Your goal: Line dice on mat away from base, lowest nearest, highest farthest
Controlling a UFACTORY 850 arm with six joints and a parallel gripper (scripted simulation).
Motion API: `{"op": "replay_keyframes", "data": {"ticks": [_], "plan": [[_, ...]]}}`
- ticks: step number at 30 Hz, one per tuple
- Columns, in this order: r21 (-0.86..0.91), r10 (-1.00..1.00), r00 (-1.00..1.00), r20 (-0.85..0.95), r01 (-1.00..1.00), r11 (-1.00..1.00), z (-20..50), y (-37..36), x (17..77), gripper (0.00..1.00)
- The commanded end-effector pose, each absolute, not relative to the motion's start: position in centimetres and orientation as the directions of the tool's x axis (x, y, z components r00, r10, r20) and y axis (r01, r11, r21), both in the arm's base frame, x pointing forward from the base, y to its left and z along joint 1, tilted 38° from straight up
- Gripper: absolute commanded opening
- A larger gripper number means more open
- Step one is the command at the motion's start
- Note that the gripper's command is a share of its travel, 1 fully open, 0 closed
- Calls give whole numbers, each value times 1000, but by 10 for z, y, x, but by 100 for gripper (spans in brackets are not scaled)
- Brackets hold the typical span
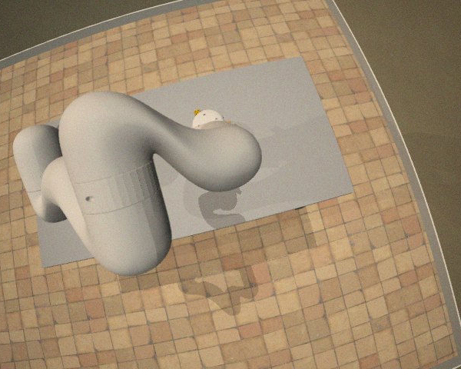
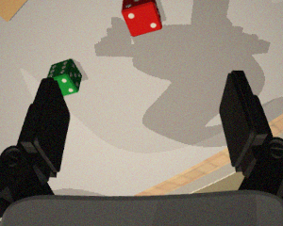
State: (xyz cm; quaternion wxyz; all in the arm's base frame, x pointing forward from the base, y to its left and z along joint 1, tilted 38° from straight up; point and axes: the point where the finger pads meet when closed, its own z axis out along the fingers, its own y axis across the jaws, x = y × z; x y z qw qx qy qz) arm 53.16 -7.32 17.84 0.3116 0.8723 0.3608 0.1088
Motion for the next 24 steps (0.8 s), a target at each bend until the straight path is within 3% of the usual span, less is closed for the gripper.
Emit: {"op": "replay_keyframes", "data": {"ticks": [1,9,10,24], "plan": [[606,736,670,-96,626,-490,177,-74,533,100],[579,811,550,-200,734,-354,172,-77,535,100],[579,811,550,-200,734,-354,172,-77,535,42],[579,811,550,-200,734,-354,172,-77,535,42]]}}
